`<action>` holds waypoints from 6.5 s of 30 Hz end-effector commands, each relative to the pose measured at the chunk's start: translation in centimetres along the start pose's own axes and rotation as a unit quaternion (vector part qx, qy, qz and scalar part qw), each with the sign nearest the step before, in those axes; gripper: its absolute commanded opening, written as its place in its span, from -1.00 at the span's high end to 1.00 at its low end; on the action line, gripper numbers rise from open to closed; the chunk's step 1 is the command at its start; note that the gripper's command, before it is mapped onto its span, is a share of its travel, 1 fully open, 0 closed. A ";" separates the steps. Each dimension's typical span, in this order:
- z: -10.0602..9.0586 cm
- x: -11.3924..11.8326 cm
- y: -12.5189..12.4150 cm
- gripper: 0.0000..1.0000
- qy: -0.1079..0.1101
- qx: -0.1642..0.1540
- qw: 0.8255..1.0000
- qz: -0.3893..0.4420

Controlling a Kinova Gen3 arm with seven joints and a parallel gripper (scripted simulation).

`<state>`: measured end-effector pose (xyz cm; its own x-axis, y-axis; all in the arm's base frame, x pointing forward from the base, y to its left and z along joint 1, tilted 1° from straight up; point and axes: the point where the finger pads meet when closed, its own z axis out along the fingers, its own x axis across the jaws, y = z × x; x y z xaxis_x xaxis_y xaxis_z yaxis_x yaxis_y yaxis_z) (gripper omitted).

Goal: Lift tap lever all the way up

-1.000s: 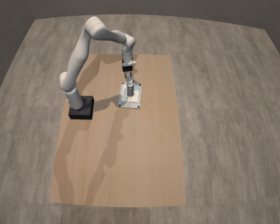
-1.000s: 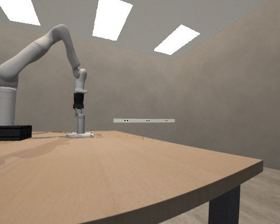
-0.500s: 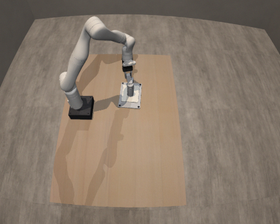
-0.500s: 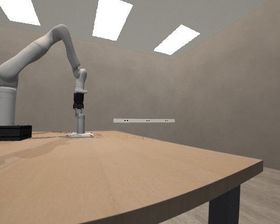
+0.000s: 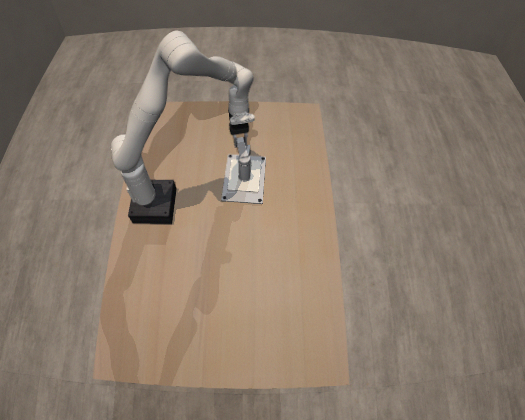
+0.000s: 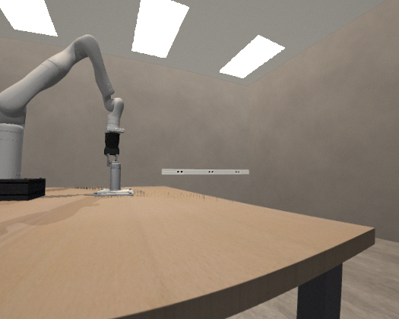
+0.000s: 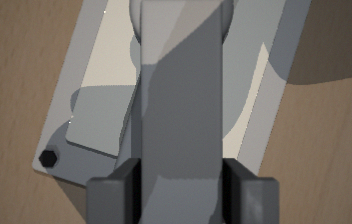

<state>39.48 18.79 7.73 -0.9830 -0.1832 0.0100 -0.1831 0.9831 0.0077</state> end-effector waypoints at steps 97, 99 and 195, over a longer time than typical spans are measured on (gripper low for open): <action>-3.1 0.0 -1.3 1.00 -0.001 0.000 1.000 0.000; -3.1 0.0 -1.3 1.00 -0.001 0.000 1.000 0.000; -3.4 0.0 -1.3 -1.00 -0.001 0.000 1.000 0.000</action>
<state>39.74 17.52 10.84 -0.9830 -0.1833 0.0102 -0.1833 0.9830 0.0075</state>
